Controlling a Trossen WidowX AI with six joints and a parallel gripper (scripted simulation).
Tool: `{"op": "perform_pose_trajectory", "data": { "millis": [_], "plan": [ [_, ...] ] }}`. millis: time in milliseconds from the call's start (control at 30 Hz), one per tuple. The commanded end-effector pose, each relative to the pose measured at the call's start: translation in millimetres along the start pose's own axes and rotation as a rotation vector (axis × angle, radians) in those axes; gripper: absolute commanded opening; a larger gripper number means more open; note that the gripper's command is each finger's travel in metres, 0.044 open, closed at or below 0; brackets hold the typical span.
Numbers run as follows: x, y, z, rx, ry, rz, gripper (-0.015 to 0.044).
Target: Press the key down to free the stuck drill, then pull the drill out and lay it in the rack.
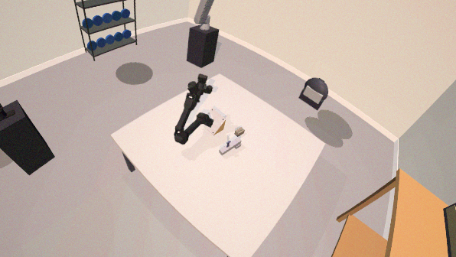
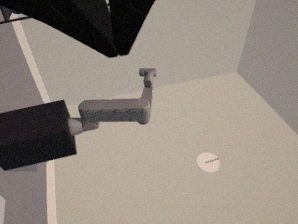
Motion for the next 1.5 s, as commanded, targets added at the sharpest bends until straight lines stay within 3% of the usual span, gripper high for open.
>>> {"op": "perform_pose_trajectory", "data": {
  "millis": [0,267,567,733,933,1467],
  "plan": [
    [-5,-53,37,-0.067,-0.037,-0.307,0.0],
    [-54,-156,75,-0.111,0.111,-0.818,0.0],
    [-157,-247,67,-0.013,0.544,-1.146,0.0],
    [-223,-276,41,0.109,0.835,-1.15,0.0],
    [-292,-288,-1,0.254,1.112,-0.997,0.0],
    [-296,-291,-10,0.259,1.119,-0.99,0.0]
  ]
}}
Point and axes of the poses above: the point midway between the two fingers, 35 mm back from their tips, its own x axis out along the fingers, its own z axis across the jaws, y = z × x, the point moved 4 cm from there along -x, back along the fingers, and after that the axes turned 13 degrees about x, right-handed, at the moved point
